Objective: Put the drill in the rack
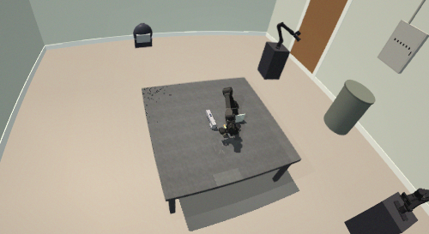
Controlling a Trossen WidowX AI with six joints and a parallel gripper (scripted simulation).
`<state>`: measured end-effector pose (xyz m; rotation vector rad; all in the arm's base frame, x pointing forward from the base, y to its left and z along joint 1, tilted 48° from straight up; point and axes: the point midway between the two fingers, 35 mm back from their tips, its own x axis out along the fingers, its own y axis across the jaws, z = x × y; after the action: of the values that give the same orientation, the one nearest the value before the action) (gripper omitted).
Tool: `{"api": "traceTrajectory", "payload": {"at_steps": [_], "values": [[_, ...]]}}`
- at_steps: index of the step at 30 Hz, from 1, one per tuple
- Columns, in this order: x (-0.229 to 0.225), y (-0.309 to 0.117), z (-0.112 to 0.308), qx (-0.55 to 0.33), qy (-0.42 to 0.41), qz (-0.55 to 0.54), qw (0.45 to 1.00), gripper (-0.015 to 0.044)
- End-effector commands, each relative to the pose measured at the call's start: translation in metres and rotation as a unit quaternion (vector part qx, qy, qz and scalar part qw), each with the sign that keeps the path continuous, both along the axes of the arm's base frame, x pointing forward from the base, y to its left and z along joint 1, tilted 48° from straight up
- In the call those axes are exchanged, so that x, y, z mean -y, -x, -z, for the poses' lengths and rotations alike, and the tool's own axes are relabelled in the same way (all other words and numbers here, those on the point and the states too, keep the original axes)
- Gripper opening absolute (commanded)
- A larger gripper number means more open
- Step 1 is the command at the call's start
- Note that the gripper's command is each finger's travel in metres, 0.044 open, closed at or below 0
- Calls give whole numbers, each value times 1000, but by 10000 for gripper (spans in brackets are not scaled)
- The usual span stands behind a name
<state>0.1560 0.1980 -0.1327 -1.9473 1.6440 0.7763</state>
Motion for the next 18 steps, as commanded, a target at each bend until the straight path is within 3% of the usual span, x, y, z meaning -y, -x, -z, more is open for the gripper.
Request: {"api": "traceTrajectory", "payload": {"at_steps": [1,18], "values": [[5,0,4,0,2,-2,1000,0],[20,-3,18,0,2,-2,1000,0]]}}
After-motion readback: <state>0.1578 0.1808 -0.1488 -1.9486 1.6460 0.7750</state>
